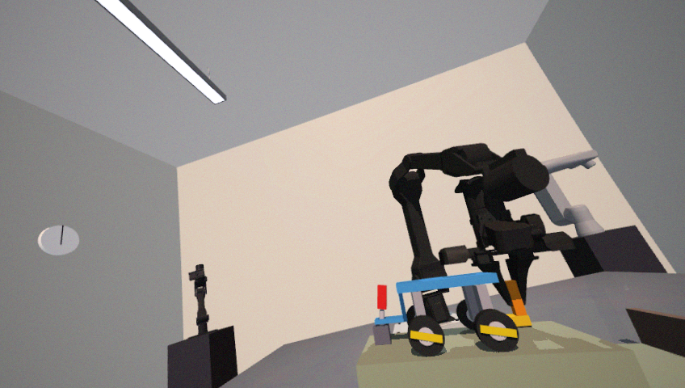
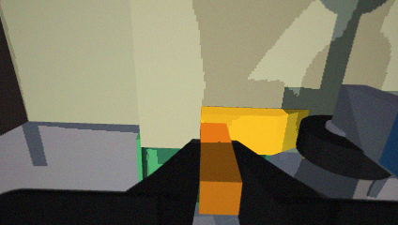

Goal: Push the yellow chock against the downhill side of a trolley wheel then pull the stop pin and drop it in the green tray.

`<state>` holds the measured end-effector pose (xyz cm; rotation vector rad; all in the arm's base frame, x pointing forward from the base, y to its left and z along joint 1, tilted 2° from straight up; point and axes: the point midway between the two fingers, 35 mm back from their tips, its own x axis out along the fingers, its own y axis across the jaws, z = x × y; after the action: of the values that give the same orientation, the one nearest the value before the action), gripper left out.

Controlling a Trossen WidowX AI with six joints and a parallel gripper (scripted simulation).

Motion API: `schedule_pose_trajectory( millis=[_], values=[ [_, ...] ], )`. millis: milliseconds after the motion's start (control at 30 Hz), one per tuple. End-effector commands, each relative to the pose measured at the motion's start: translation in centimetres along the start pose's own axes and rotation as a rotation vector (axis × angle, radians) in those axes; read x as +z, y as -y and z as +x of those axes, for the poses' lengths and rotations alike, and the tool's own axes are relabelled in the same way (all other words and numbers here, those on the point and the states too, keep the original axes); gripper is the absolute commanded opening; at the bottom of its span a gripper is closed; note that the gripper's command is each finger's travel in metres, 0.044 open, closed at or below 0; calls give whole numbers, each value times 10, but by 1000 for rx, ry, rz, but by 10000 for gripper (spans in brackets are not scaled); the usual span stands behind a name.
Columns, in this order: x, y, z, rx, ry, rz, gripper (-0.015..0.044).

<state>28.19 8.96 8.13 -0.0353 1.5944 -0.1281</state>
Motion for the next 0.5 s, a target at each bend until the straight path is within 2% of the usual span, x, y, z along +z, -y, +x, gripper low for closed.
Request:
schedule_pose_trajectory(
  millis=[0, 367, 467],
  values=[
    [0, 5, -1, -3, 6, 1, 0],
    [0, 2, 0, 3, 0, 0, 0],
    [0, 2, 0, 3, 0, 0, 79]
  ],
)
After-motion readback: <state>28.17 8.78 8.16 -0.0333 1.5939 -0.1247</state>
